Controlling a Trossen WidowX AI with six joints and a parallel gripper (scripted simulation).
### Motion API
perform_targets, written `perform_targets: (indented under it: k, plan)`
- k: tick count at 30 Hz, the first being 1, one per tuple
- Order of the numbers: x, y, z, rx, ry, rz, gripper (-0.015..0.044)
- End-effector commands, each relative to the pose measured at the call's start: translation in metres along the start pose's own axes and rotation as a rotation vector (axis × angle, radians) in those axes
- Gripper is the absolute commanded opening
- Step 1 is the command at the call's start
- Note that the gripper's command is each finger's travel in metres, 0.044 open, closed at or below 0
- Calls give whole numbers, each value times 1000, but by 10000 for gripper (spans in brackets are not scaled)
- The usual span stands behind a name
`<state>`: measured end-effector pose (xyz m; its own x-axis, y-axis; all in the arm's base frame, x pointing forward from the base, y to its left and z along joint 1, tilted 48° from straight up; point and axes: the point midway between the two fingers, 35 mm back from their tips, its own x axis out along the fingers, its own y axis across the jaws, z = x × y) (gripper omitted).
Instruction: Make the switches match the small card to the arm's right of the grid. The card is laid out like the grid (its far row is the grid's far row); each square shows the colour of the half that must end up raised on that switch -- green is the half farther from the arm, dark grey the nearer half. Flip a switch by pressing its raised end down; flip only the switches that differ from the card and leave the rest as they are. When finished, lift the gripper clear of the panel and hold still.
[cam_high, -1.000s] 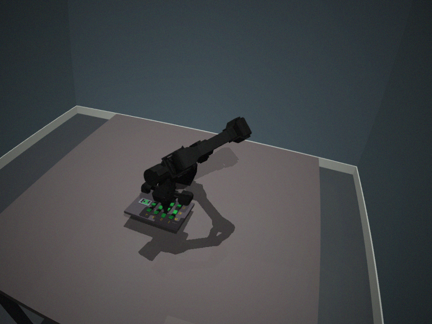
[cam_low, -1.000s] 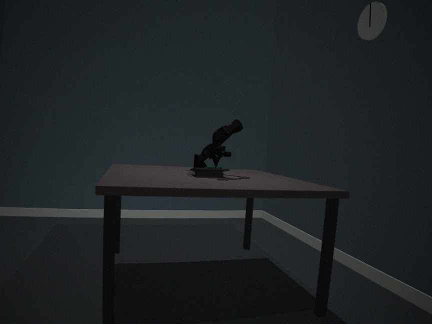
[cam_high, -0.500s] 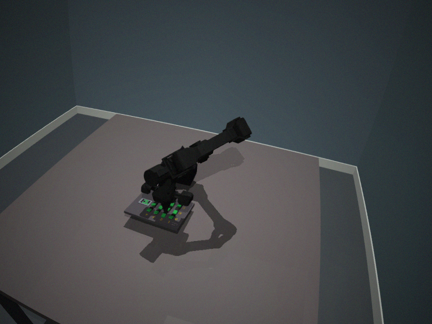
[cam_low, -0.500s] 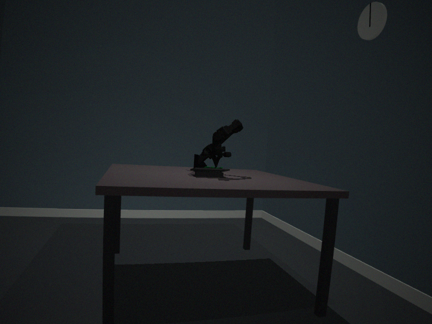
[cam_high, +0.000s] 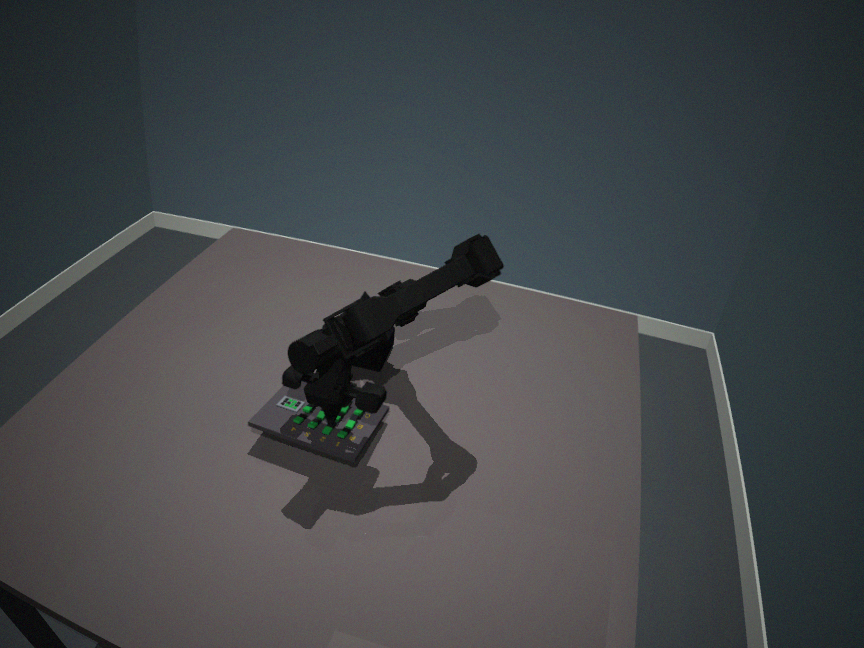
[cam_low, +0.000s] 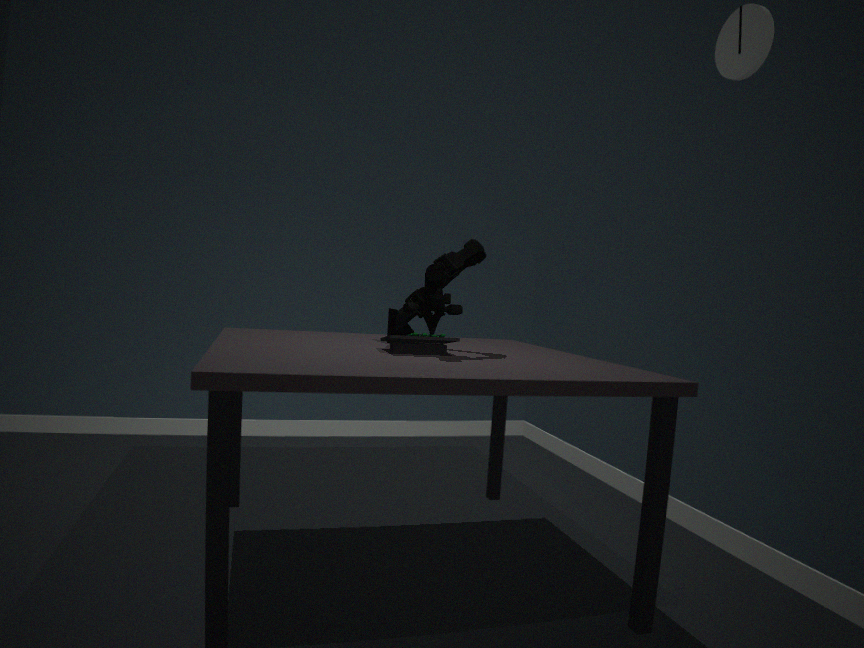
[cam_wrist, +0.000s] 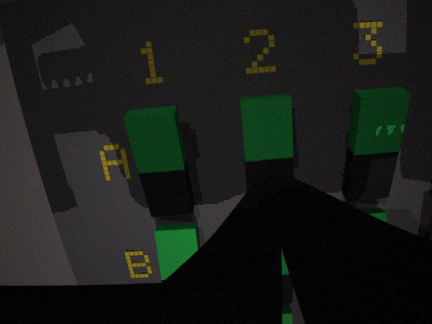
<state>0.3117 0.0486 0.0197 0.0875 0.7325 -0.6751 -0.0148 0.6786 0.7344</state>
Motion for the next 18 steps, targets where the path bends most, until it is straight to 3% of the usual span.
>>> perform_targets:
  k: [1,9,14,18]
  plan:
    - [1,1,0,4,-1,5,0]
    - [-1,0,1,0,0,-1,0]
    - [-60,0,3,5,24,2,0]
    - [-63,0,3,5,26,3,0]
